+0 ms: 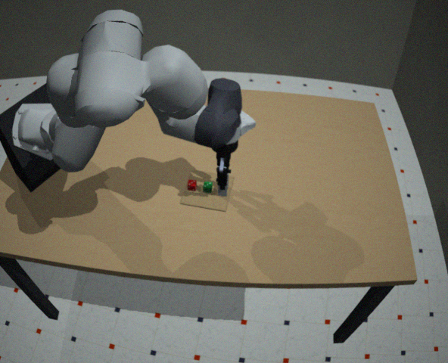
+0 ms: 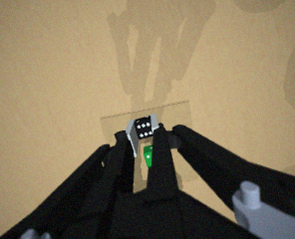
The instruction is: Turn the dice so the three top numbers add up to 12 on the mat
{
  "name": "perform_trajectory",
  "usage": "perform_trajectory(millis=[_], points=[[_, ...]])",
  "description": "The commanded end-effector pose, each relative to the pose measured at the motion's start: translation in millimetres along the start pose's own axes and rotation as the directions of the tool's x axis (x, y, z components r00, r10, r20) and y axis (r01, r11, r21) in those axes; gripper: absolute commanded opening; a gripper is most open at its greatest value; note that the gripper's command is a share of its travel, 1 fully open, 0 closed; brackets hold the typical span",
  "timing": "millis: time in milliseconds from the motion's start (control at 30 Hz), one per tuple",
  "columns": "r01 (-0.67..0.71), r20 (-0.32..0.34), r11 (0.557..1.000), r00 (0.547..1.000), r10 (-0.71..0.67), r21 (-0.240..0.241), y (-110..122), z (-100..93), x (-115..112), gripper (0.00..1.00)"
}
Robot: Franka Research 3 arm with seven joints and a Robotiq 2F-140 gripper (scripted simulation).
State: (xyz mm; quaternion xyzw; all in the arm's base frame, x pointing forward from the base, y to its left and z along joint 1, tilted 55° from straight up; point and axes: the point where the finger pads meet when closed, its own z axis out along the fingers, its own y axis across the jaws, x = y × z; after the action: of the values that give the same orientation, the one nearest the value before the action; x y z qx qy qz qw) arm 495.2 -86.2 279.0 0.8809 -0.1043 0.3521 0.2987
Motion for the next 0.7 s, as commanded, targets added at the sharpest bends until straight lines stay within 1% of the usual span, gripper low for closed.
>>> perform_trajectory(millis=[0, 400, 433, 500, 533, 600, 633, 667], points=[[-0.007, -0.002, 1.000, 1.000, 0.007, 0.002, -0.2, 0.2, 1.4, 0.13], [-0.007, -0.002, 1.000, 1.000, 0.007, 0.002, -0.2, 0.2, 1.4, 0.13], [-0.007, -0.002, 1.000, 1.000, 0.007, 0.002, -0.2, 0.2, 1.4, 0.15], [-0.007, -0.002, 1.000, 1.000, 0.007, 0.002, -0.2, 0.2, 1.4, 0.15], [-0.007, -0.002, 1.000, 1.000, 0.007, 0.002, -0.2, 0.2, 1.4, 0.17], [-0.007, -0.002, 1.000, 1.000, 0.007, 0.002, -0.2, 0.2, 1.4, 0.17], [-0.007, -0.002, 1.000, 1.000, 0.007, 0.002, -0.2, 0.2, 1.4, 0.20], [-0.007, -0.002, 1.000, 1.000, 0.007, 0.002, -0.2, 0.2, 1.4, 0.20]])
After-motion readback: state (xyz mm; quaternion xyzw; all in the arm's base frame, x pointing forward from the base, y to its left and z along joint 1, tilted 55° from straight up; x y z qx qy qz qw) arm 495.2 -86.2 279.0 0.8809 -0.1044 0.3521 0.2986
